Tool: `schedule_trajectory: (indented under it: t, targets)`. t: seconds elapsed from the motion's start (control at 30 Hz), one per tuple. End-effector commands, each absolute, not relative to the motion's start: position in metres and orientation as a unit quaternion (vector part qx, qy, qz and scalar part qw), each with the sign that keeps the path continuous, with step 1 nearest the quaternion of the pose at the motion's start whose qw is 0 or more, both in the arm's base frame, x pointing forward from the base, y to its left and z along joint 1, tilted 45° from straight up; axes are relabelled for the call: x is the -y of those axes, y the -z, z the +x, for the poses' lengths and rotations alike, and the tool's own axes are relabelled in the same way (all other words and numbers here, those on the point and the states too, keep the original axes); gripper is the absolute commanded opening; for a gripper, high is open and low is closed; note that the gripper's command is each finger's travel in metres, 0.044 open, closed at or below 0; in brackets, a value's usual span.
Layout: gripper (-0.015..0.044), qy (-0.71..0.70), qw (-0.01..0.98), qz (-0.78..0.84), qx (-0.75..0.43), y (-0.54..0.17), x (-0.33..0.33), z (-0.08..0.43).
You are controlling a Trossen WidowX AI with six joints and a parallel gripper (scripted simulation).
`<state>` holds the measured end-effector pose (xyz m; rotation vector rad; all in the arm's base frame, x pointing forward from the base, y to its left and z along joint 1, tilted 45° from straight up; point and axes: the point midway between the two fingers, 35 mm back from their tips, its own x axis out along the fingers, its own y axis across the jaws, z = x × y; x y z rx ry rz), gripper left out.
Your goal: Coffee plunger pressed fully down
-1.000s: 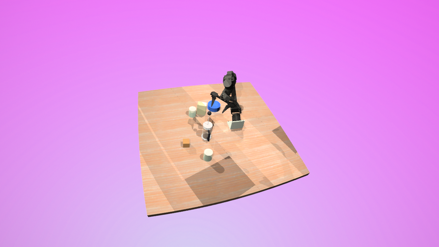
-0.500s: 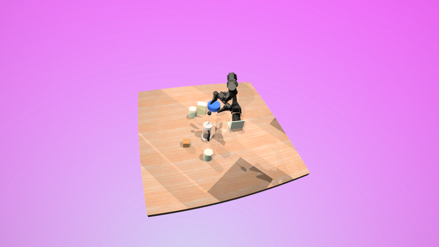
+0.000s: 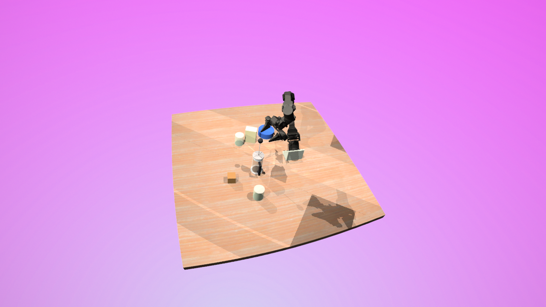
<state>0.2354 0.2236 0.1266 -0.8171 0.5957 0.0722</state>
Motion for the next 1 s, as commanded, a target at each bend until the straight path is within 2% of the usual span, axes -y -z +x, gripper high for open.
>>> schedule_trajectory:
  t: [0.0, 0.7, 0.97]
  targets:
    - [0.0440, -0.033, 0.873, -0.394, -0.286, -0.122, -0.221, 0.239]
    - [0.0440, -0.033, 0.873, -0.394, -0.284, -0.106, -0.215, 0.266]
    - [0.0230, -0.033, 0.873, -0.394, -0.284, -0.106, -0.215, 0.266]
